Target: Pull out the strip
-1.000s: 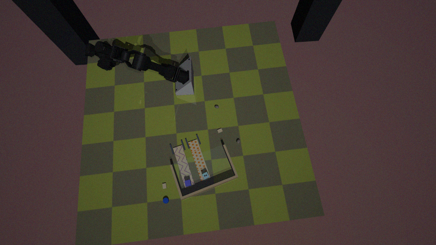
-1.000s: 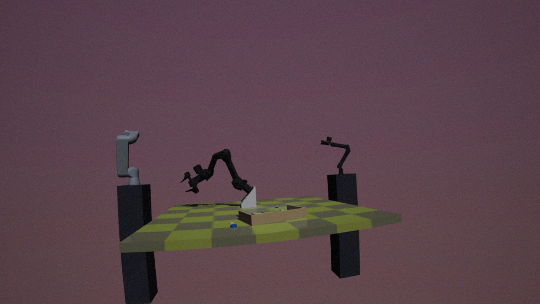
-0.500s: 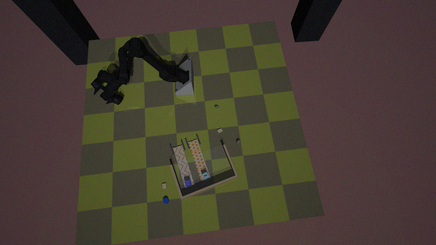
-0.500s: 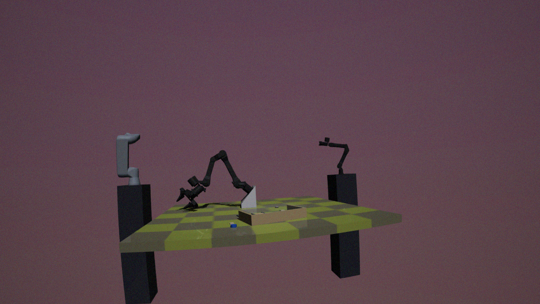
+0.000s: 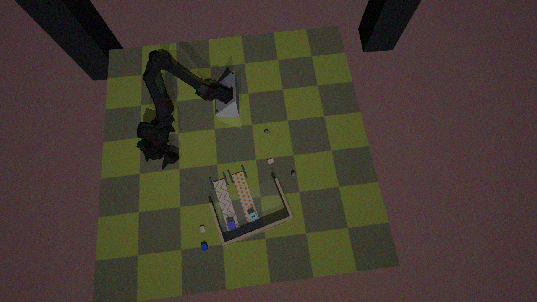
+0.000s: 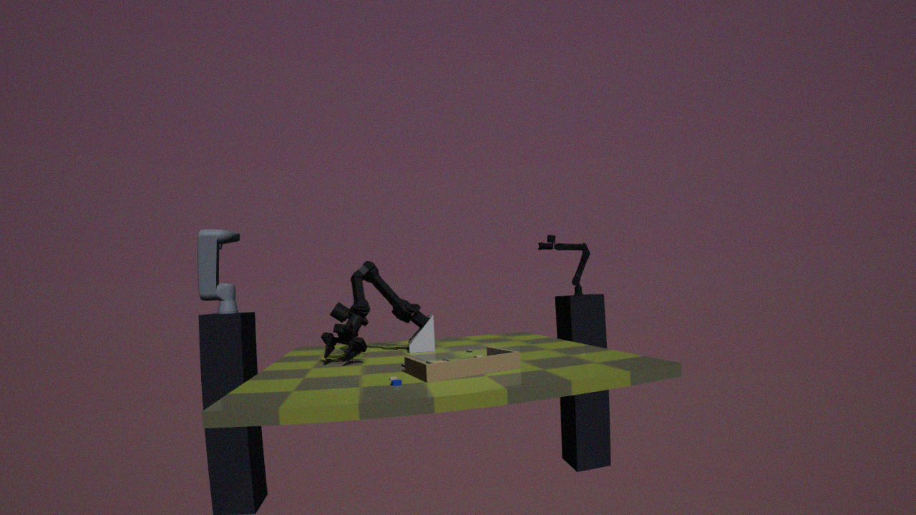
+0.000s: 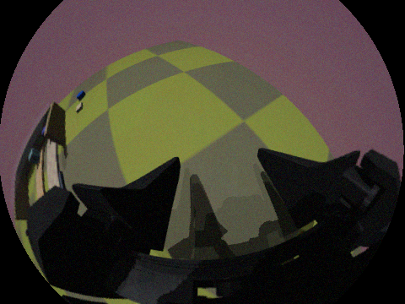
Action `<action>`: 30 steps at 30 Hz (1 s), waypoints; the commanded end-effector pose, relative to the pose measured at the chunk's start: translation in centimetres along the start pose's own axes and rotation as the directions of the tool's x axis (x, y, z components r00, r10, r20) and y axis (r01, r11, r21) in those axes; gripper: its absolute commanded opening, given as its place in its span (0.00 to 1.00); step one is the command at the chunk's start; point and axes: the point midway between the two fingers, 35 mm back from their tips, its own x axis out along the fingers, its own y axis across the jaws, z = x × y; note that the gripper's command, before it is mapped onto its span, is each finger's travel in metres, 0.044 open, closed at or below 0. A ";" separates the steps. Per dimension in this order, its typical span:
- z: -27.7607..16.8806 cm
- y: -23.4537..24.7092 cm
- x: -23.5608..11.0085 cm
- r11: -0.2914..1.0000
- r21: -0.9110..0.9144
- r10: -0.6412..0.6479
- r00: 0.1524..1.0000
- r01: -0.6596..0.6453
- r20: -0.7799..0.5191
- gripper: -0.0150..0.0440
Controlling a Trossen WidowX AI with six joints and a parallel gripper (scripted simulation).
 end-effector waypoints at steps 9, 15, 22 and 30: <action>4.8 18.2 -6.2 0.948 -0.015 0.317 0.948 -0.317 0.004 0.93; 5.7 25.4 -12.5 0.901 -0.094 0.426 0.904 -0.423 0.014 0.93; 5.0 31.2 -21.0 0.846 -0.224 0.506 0.861 -0.484 0.055 0.93; 3.7 33.3 -26.4 0.815 -0.316 0.540 0.835 -0.486 0.109 0.93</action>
